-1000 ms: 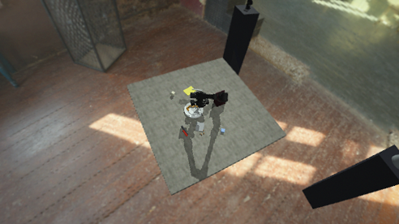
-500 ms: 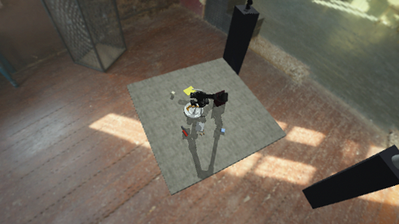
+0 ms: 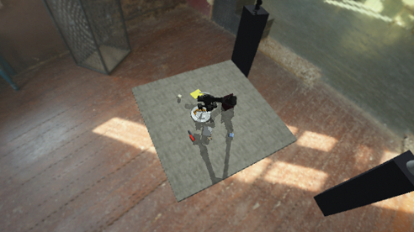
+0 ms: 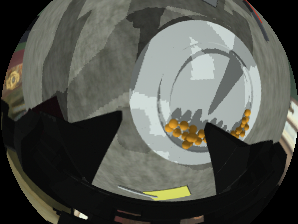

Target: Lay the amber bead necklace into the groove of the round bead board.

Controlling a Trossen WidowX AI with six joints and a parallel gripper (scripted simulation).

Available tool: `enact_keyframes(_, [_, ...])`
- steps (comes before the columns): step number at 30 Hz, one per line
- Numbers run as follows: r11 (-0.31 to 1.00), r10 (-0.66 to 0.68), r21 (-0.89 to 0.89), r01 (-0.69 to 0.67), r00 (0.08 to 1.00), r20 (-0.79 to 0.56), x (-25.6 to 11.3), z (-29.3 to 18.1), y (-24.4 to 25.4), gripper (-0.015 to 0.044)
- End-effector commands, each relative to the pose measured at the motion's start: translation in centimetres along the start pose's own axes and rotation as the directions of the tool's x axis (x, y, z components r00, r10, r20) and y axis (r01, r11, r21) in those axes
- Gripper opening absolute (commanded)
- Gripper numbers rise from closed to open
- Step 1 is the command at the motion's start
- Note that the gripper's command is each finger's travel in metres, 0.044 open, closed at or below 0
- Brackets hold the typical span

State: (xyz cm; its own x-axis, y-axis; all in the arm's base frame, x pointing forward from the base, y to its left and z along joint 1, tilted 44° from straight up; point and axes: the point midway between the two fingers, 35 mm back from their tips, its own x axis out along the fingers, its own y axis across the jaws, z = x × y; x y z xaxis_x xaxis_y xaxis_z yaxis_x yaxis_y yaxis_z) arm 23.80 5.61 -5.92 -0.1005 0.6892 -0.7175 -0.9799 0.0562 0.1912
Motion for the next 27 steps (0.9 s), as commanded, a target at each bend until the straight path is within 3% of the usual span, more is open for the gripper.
enact_keyframes(1, [1.000,0.001,-0.005,-0.001,1.000,-0.005,0.0,-0.1,0.0,0.0440])
enact_keyframes(17, [1.000,0.001,-0.005,-0.001,1.000,-0.005,0.0,-0.1,0.0,0.0440])
enact_keyframes(24, [0.979,-0.019,0.204,0.026,0.999,-0.039,-0.7,-0.6,-1.5,0.0256])
enact_keyframes(27, [0.941,-0.017,0.337,0.029,0.999,-0.037,-0.9,-0.7,-1.6,0.0250])
